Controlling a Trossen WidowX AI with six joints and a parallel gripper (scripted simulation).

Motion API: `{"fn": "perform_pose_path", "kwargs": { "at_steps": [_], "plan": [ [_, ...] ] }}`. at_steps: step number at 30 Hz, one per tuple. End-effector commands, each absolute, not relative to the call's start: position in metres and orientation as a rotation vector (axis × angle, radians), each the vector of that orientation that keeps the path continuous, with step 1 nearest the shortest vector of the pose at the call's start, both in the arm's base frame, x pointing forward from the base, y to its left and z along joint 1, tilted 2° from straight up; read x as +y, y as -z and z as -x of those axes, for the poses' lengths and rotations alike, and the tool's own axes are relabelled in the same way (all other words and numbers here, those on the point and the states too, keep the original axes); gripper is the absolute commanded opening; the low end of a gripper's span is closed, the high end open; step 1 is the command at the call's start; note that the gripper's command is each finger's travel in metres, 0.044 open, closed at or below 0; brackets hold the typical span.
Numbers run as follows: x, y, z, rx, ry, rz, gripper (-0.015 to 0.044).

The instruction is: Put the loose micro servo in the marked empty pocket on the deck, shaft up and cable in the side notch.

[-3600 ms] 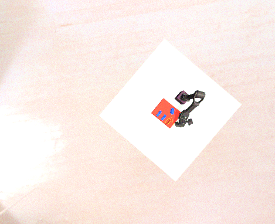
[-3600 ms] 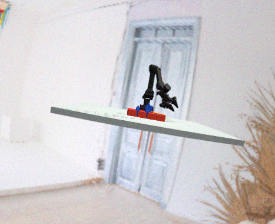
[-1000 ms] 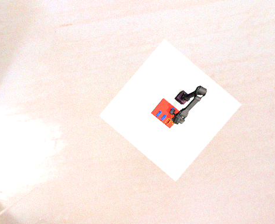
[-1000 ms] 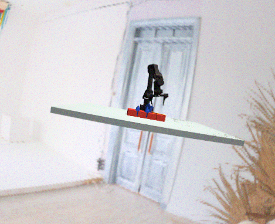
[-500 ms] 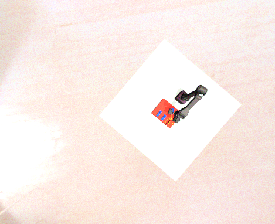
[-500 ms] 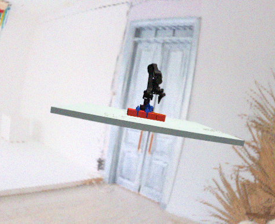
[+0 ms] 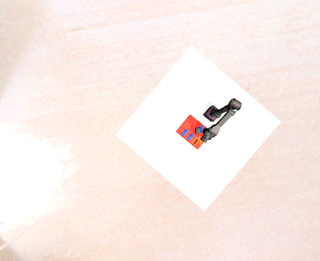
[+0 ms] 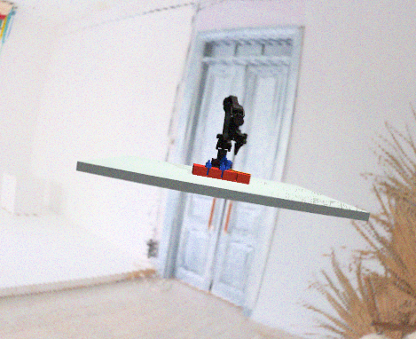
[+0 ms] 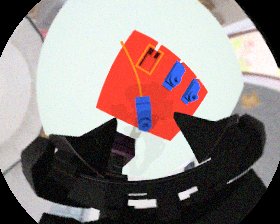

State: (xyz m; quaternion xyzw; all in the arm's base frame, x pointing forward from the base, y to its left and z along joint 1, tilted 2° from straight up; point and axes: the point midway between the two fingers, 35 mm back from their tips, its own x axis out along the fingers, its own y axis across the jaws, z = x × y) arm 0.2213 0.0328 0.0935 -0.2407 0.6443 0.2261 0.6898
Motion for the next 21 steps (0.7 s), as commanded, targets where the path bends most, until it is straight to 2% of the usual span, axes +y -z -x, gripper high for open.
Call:
{"fn": "perform_pose_path", "kwargs": {
  "at_steps": [1,21],
  "plan": [
    [0.031,-0.081,-0.221,1.447,-0.509,0.551,0.044],
    [0.031,-0.051,-0.222,1.448,-0.509,0.551,0.044]
  ]
}}
